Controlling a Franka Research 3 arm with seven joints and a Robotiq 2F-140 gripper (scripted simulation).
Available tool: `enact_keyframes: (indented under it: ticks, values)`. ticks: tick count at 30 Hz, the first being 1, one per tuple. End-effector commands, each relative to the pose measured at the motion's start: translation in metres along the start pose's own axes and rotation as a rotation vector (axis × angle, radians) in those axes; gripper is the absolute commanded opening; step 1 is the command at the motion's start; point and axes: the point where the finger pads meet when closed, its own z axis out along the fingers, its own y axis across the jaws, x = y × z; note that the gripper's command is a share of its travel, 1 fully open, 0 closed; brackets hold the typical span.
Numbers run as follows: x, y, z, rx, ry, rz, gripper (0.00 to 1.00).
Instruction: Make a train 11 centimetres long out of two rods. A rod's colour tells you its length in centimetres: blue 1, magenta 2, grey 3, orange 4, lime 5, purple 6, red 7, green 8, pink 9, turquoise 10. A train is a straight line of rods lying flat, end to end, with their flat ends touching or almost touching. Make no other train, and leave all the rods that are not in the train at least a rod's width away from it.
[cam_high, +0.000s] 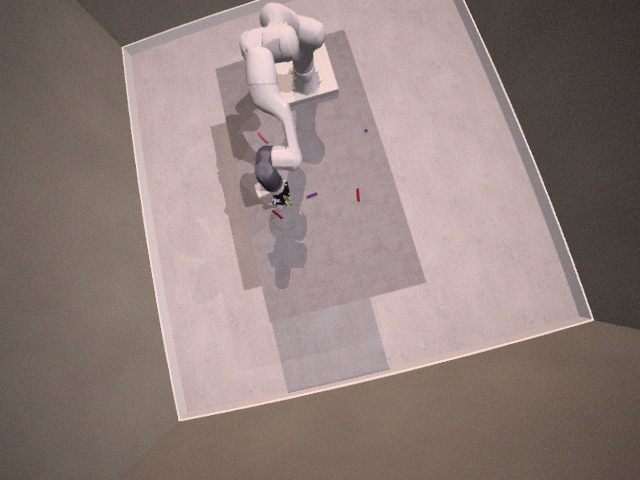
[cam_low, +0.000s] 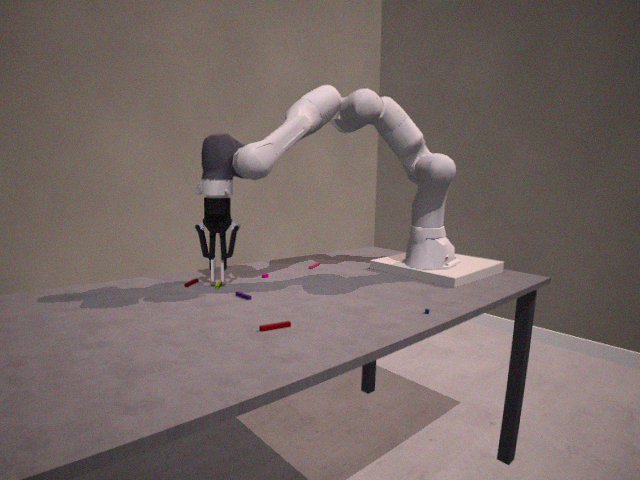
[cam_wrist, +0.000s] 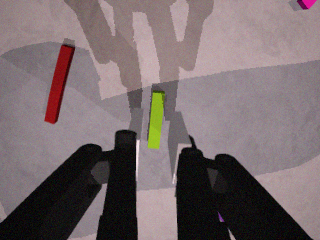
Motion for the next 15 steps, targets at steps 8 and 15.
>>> enact_keyframes:
  ticks: [8, 15]
  values:
    - [-0.001, 0.001, 0.009, 0.000, 0.001, 0.001, 0.23]
    - [-0.001, 0.001, 0.014, 0.000, 0.001, 0.001, 0.23]
